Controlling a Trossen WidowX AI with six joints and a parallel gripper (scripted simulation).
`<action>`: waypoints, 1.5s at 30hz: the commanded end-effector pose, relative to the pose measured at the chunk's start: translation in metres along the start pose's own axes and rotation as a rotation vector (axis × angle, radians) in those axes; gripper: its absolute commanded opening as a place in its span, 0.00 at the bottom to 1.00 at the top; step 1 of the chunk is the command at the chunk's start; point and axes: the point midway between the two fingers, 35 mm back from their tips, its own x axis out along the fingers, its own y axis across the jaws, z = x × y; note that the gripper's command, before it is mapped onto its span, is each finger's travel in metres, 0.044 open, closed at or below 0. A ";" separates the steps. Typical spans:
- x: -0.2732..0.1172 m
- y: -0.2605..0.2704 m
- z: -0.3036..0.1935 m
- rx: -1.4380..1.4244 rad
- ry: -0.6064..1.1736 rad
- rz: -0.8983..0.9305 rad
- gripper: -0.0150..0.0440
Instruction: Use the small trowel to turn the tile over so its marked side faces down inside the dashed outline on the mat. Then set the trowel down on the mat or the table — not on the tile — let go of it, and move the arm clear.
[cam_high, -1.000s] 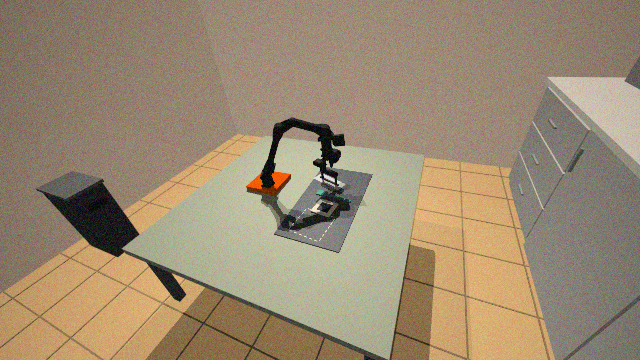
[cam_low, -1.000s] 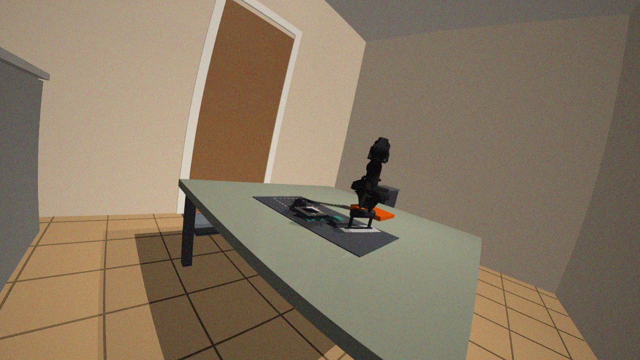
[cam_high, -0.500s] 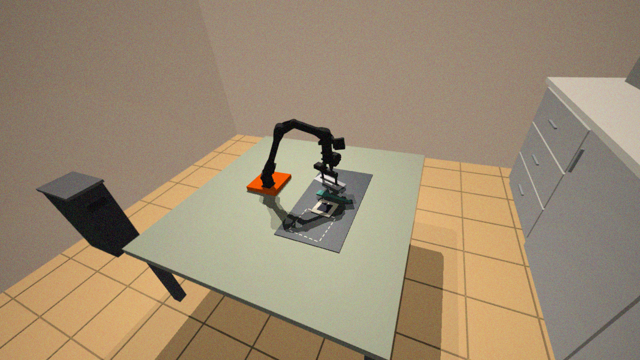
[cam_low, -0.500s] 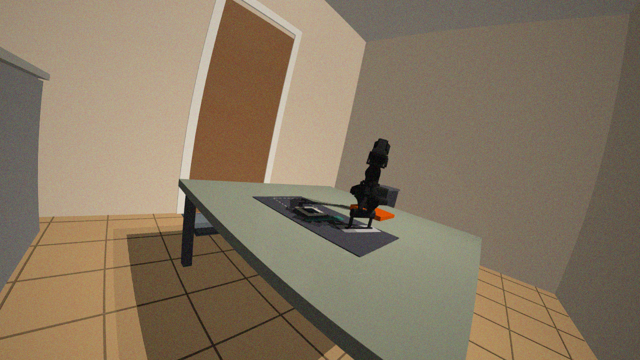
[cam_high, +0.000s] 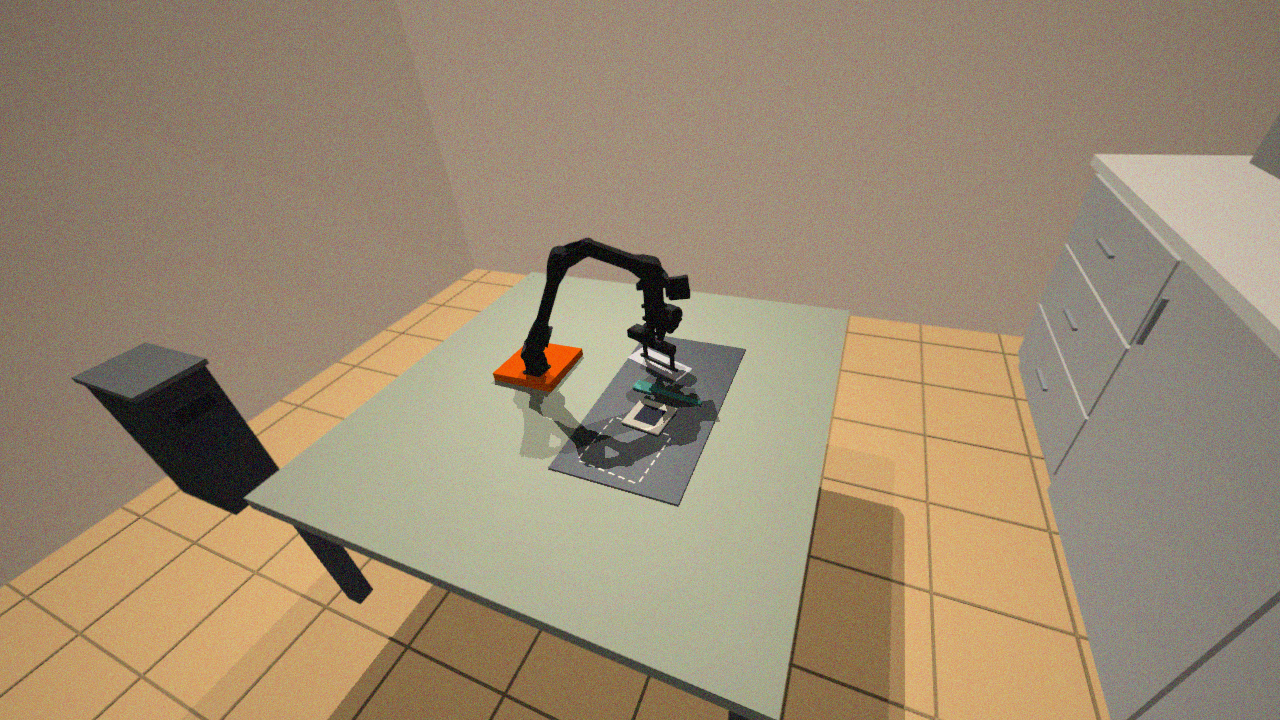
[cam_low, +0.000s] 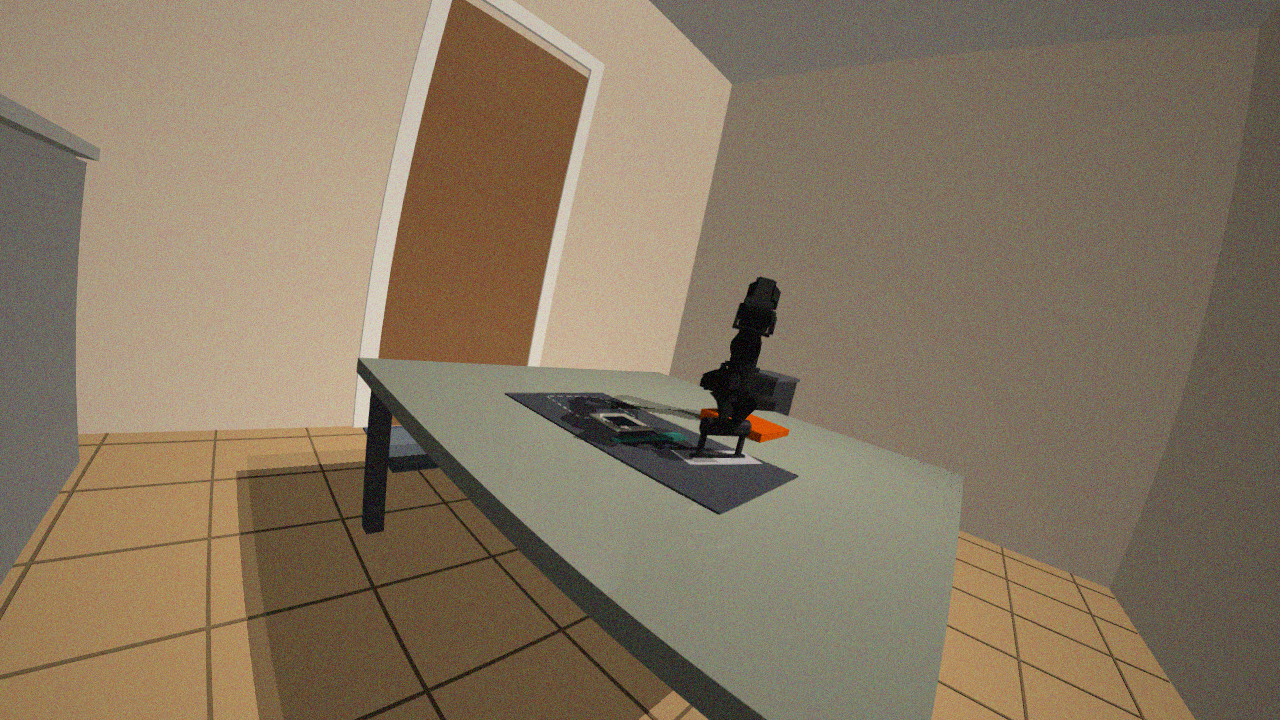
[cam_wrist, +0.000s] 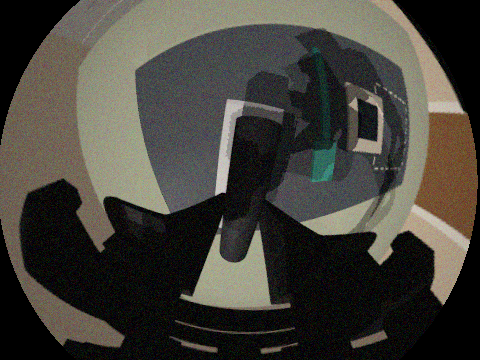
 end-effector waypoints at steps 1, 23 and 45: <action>0.000 0.000 0.000 0.004 -0.003 -0.001 0.47; 0.000 0.000 0.000 0.379 -0.003 -0.001 0.47; 0.000 0.000 0.000 1.039 -0.003 0.000 0.47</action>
